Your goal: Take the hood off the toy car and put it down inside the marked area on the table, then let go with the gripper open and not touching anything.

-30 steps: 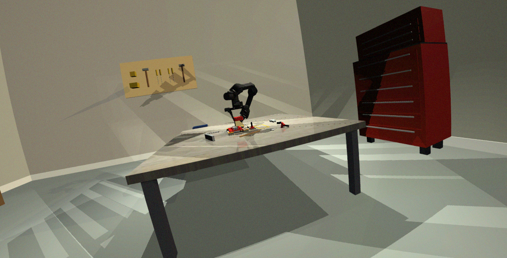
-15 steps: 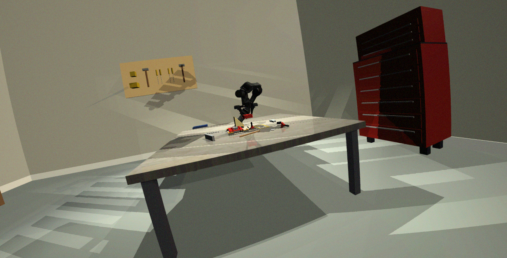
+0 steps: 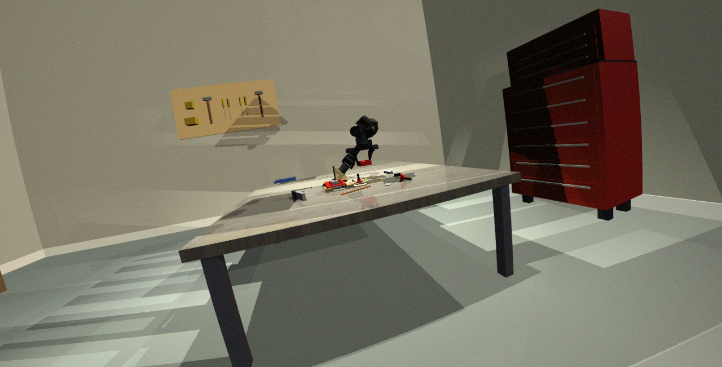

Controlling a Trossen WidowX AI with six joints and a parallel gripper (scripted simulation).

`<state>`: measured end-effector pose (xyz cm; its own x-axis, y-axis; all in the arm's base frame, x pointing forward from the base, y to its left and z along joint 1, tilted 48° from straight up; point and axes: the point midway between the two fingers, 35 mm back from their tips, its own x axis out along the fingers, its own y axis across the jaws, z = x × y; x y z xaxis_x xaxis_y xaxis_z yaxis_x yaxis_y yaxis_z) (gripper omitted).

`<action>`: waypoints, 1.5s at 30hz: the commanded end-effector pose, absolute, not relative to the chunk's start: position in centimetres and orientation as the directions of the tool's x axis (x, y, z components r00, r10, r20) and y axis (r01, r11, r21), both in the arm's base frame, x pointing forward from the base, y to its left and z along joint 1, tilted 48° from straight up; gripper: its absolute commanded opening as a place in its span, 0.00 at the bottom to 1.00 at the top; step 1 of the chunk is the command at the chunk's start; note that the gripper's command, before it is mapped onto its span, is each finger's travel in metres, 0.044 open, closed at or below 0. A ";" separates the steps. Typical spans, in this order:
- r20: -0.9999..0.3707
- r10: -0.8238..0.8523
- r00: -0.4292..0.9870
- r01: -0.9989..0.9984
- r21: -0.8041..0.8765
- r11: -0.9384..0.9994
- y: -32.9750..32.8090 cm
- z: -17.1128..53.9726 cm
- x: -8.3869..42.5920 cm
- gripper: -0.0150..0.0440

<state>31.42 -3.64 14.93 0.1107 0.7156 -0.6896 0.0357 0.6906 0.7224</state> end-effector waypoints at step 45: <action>-0.682 0.724 0.105 0.039 0.730 0.682 1.3 15.7 30.2 0.25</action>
